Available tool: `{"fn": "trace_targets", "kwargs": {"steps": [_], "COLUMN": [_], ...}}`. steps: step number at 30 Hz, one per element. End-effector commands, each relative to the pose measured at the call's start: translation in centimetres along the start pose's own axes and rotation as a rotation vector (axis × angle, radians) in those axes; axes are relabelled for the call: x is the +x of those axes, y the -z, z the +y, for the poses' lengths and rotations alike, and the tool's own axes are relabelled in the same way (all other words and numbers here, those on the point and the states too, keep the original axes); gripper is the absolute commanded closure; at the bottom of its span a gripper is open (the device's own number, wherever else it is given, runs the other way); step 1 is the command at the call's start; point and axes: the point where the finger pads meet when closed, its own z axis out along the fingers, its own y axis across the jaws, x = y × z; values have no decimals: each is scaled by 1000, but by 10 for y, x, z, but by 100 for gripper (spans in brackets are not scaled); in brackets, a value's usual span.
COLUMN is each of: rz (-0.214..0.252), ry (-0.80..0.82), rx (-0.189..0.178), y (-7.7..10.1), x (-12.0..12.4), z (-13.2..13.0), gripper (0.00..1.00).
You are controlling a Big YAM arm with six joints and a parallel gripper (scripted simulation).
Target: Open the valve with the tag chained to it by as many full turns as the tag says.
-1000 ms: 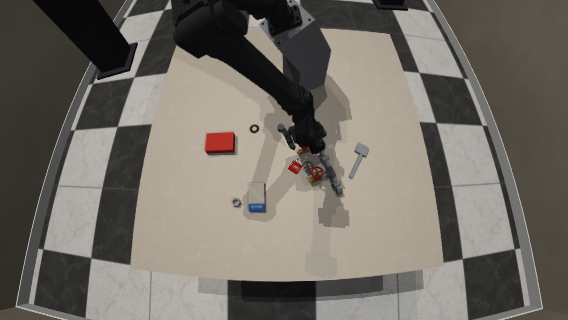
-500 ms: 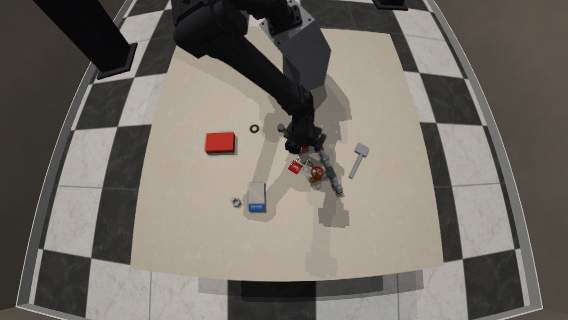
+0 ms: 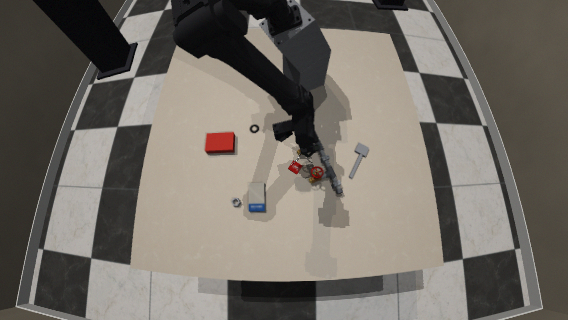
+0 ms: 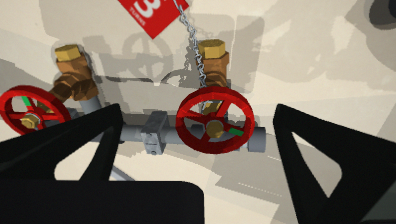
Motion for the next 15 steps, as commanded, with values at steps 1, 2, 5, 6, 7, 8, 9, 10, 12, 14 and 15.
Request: {"fn": "trace_targets", "kwargs": {"steps": [1,2,5,6,7,8,9,10,12,14,15], "rz": [-3,-3,-2,-2,-1,-1,-1,-1,-1,-1,-1], "ry": [-181,-183,-184,-184,-184,-184,-184,-184,-184,-184,-184], "rx": [44,44,44,44,44,44,44,44,44,44,44], "y": [0,0,0,0,0,0,0,0,0,0,0], "x": [3,3,3,3,3,3,3,3,3,3,3], "z": [-8,-8,-8,-8,-8,-9,-9,-9,-9,-9,-9], "gripper": [0,0,0,0,0,0,0,0,100,100,100]}}
